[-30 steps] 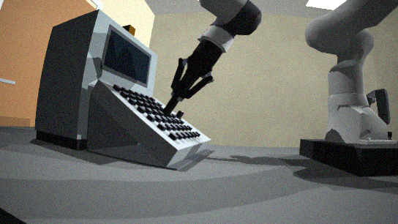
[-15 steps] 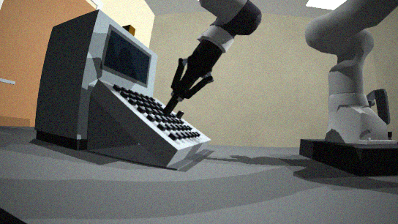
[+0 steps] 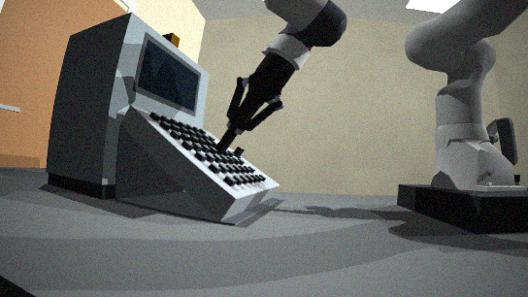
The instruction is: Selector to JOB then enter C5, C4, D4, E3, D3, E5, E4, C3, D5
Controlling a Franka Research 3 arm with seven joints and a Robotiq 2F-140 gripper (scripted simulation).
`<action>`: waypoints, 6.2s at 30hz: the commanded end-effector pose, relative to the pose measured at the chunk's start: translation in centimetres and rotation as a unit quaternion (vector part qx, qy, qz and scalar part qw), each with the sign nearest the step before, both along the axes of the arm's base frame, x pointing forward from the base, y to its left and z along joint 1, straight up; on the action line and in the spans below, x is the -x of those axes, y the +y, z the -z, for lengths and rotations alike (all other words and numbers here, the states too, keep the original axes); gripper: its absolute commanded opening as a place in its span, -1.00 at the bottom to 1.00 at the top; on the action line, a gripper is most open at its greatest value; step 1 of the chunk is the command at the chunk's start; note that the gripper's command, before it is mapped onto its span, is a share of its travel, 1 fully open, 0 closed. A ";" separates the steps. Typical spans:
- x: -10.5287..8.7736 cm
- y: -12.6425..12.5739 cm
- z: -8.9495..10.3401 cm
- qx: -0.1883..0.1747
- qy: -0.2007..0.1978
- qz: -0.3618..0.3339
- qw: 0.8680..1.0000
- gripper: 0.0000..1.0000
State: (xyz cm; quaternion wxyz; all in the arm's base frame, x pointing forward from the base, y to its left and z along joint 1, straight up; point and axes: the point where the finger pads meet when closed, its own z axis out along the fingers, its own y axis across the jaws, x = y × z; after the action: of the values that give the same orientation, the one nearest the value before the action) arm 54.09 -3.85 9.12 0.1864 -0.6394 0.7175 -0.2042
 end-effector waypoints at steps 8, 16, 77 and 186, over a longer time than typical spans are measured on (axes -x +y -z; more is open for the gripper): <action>-0.2 -0.1 0.0 0.002 -0.002 0.000 1.000 -0.80; -0.2 -0.1 0.0 0.002 -0.002 0.000 1.000 -0.80; 2.5 0.2 -2.2 0.002 -0.002 0.000 1.000 -0.80; 2.7 0.2 1.8 0.002 -0.002 0.000 1.000 -0.80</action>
State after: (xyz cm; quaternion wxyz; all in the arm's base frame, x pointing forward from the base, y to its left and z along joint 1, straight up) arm 51.24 -3.55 7.32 0.1863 -0.6392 0.7176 -0.2044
